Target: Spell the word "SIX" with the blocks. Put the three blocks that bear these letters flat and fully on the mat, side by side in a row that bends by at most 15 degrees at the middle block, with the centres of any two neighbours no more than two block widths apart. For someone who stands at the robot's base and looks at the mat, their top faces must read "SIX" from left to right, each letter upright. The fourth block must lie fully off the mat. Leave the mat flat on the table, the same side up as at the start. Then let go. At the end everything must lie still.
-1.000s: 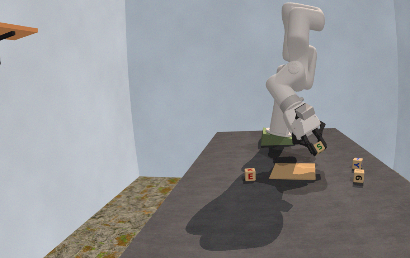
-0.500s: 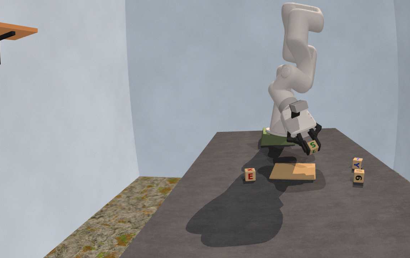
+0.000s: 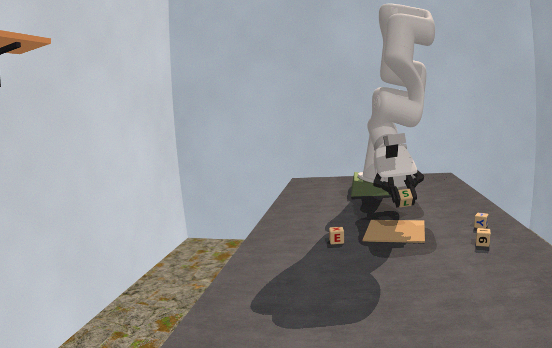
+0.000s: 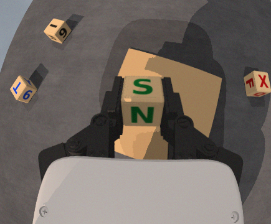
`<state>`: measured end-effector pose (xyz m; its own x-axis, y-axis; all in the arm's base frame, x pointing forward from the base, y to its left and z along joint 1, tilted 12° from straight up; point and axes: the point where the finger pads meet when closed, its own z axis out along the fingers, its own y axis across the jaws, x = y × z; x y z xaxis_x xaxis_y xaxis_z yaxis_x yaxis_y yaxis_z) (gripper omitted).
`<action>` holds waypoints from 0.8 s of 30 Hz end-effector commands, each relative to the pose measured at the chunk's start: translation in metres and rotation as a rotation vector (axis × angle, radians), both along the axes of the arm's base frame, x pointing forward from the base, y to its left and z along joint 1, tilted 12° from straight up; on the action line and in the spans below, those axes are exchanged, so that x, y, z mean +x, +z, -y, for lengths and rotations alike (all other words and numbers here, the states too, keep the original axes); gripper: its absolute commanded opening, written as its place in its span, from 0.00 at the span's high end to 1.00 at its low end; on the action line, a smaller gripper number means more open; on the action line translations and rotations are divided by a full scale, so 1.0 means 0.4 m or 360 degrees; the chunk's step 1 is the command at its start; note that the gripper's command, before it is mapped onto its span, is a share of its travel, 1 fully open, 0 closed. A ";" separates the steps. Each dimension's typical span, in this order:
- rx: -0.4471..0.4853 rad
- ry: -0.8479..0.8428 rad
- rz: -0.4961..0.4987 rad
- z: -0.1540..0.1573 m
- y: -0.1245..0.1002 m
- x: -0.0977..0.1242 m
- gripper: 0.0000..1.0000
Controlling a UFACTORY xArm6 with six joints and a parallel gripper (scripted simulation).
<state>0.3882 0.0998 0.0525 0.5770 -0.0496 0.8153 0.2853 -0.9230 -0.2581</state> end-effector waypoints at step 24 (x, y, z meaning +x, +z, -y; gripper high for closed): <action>-0.0069 -0.0082 0.0065 0.006 -0.070 0.001 0.73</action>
<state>0.3867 0.0954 0.0314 0.5453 -0.0410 0.8372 0.2459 -0.9470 -0.2065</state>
